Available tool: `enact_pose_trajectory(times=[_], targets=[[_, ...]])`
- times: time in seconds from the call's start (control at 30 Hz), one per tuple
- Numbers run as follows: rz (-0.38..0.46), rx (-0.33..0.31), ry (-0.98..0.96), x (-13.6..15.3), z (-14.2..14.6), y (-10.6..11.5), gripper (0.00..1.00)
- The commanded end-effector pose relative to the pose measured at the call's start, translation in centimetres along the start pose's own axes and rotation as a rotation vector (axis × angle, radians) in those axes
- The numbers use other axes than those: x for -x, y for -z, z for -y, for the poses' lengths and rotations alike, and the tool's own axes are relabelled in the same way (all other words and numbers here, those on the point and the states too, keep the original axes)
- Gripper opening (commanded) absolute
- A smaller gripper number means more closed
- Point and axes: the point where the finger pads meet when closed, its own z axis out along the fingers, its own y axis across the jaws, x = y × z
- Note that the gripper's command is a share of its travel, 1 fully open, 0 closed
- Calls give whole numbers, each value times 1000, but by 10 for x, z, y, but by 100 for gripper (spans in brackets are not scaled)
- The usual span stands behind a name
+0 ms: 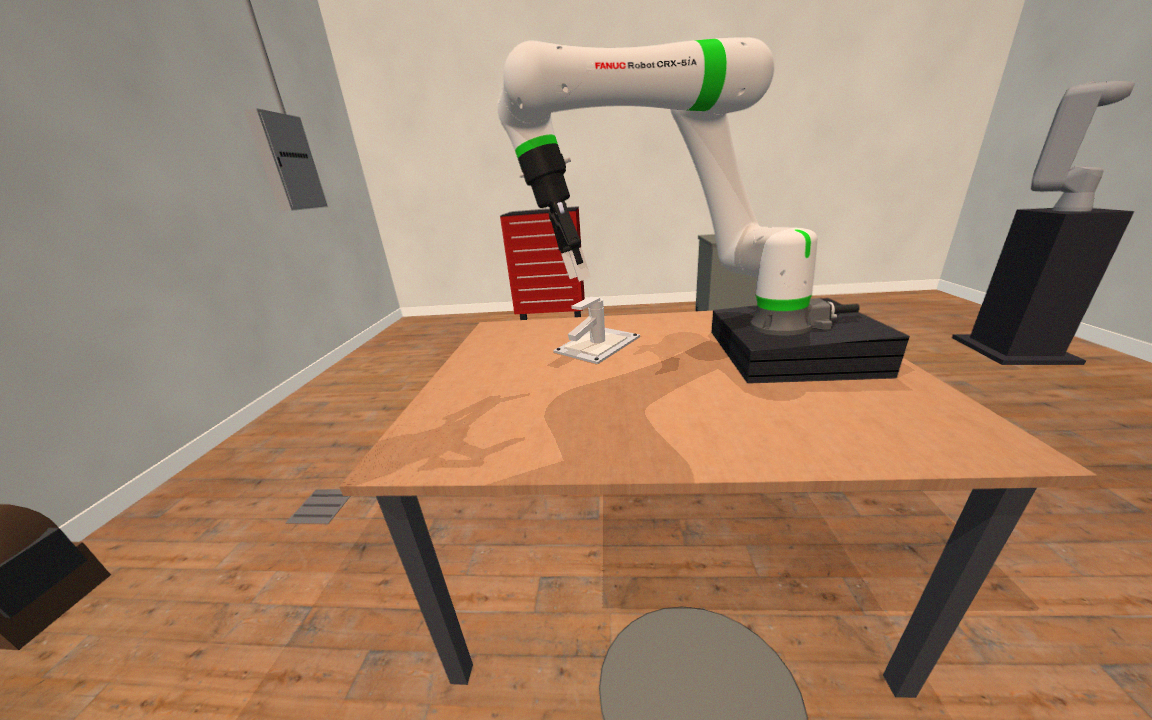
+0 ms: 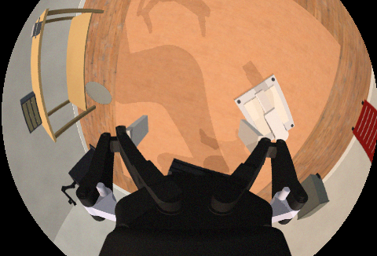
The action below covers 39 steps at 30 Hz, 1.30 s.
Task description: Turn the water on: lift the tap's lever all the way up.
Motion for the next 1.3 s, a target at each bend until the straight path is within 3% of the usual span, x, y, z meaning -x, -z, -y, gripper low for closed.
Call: enact_pose_trajectory(times=[0.0, 0.6, 1.0, 1.13, 1.17, 1.27], targets=[[0, 0, 0, 0, 0, 0, 100], [-3, 2, 8, 0, -2, 0, 100], [-100, 98, 352, 7, -85, -1, 100], [-104, 105, 372, 8, -90, -1, 100], [-117, 135, 451, 11, -109, -1, 100], [-127, 165, 527, 15, -126, -1, 100]])
